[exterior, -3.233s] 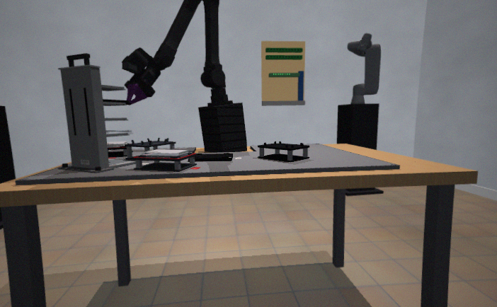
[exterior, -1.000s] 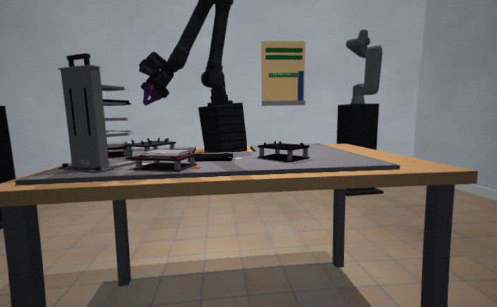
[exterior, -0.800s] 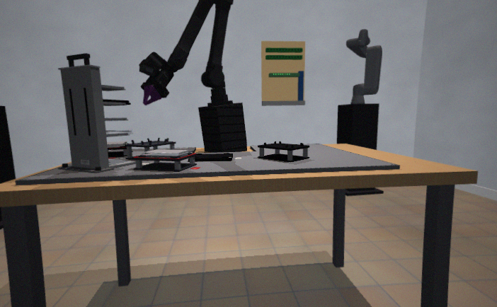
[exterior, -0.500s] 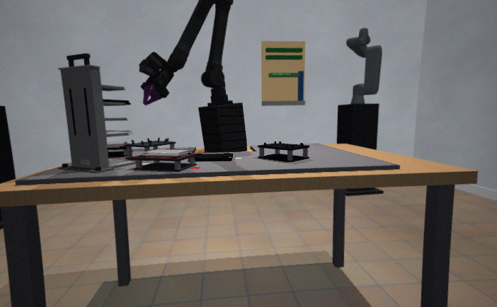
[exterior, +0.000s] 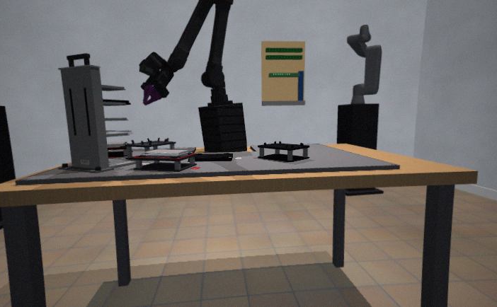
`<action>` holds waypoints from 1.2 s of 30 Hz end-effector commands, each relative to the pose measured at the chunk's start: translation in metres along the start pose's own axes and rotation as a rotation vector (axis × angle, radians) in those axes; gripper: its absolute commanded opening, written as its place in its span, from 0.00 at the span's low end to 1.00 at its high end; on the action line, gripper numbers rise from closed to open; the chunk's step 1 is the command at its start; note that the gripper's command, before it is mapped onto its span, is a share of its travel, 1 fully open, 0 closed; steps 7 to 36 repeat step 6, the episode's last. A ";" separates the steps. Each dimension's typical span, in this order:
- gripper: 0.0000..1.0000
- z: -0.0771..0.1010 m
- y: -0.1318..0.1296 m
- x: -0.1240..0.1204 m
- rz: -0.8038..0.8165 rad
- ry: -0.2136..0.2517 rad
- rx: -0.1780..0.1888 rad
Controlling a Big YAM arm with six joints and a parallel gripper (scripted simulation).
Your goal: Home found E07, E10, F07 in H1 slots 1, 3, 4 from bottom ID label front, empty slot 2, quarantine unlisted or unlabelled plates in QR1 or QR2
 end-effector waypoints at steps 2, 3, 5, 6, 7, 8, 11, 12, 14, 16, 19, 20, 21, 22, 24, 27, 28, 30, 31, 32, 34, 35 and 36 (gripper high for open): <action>0.00 -0.001 -0.007 0.012 0.018 -0.026 -0.012; 0.00 -0.001 -0.007 0.012 0.018 -0.026 -0.012; 0.00 -0.001 -0.007 0.012 0.018 -0.026 -0.012; 0.00 -0.001 -0.007 0.012 0.018 -0.026 -0.012; 0.00 -0.001 -0.007 0.012 0.018 -0.026 -0.012; 0.00 -0.001 -0.007 0.012 0.018 -0.026 -0.012; 0.00 -0.001 -0.007 0.012 0.018 -0.026 -0.012; 0.00 -0.001 -0.007 0.012 0.018 -0.026 -0.012; 0.00 -0.001 -0.007 0.012 0.018 -0.026 -0.012; 0.00 -0.001 -0.007 0.012 0.018 -0.026 -0.012; 0.00 -0.001 -0.007 0.012 0.018 -0.026 -0.012; 0.00 -0.001 -0.007 0.012 0.018 -0.026 -0.012; 0.00 -0.001 -0.007 0.012 0.018 -0.026 -0.012; 0.00 -0.001 -0.007 0.012 0.018 -0.026 -0.012; 0.00 -0.001 -0.007 0.012 0.018 -0.026 -0.012; 0.00 -0.001 -0.007 0.012 0.018 -0.026 -0.012; 0.00 -0.001 -0.007 0.012 0.018 -0.026 -0.012; 0.00 -0.001 -0.007 0.012 0.018 -0.026 -0.012; 0.00 -0.001 -0.007 0.012 0.018 -0.026 -0.012; 0.00 -0.001 -0.007 0.012 0.018 -0.026 -0.012; 0.00 -0.001 -0.007 0.012 0.018 -0.026 -0.012; 0.00 -0.001 -0.007 0.012 0.018 -0.026 -0.012; 0.00 -0.001 -0.007 0.012 0.018 -0.026 -0.012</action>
Point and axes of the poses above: the point where the finger pads meet when closed, its own z axis back along the fingers, its own y axis across the jaws, x = y × z, the point moved 8 cm from there along z, back along the fingers, and after that the axes turned 9 degrees about z, right-handed, at the moved point
